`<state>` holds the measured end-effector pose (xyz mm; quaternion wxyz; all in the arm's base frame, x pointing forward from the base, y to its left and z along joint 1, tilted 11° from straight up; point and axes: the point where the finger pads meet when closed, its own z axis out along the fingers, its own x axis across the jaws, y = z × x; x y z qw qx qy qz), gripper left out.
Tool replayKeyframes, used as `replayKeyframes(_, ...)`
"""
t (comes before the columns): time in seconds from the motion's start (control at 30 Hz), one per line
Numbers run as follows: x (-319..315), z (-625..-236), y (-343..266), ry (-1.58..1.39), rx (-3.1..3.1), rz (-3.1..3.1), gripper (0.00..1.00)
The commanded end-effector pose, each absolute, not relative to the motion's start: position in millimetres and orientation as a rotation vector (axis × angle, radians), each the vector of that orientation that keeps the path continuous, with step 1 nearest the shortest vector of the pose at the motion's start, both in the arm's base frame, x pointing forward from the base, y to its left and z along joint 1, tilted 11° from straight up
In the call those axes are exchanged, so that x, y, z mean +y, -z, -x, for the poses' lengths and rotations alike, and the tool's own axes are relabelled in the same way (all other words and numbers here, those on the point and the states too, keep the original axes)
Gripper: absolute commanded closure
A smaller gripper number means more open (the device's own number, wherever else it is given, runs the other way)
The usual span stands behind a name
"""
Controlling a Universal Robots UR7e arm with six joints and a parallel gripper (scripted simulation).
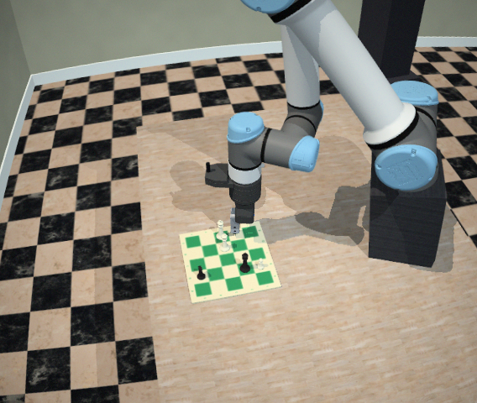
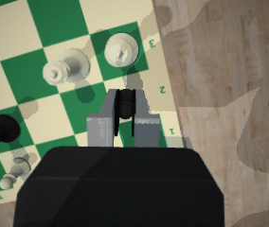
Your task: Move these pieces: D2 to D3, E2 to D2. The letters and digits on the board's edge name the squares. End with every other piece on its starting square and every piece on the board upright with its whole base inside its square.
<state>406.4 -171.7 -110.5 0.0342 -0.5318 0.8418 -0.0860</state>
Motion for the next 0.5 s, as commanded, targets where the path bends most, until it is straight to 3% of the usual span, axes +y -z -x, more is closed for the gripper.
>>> replayKeyframes(0.0, -170.9, -405.2, 99.5, 0.266, 2.588, 1.635, 1.00)
replayKeyframes(0.47, -165.8, -398.2, 53.5, 0.266, 2.588, 1.635, 1.00)
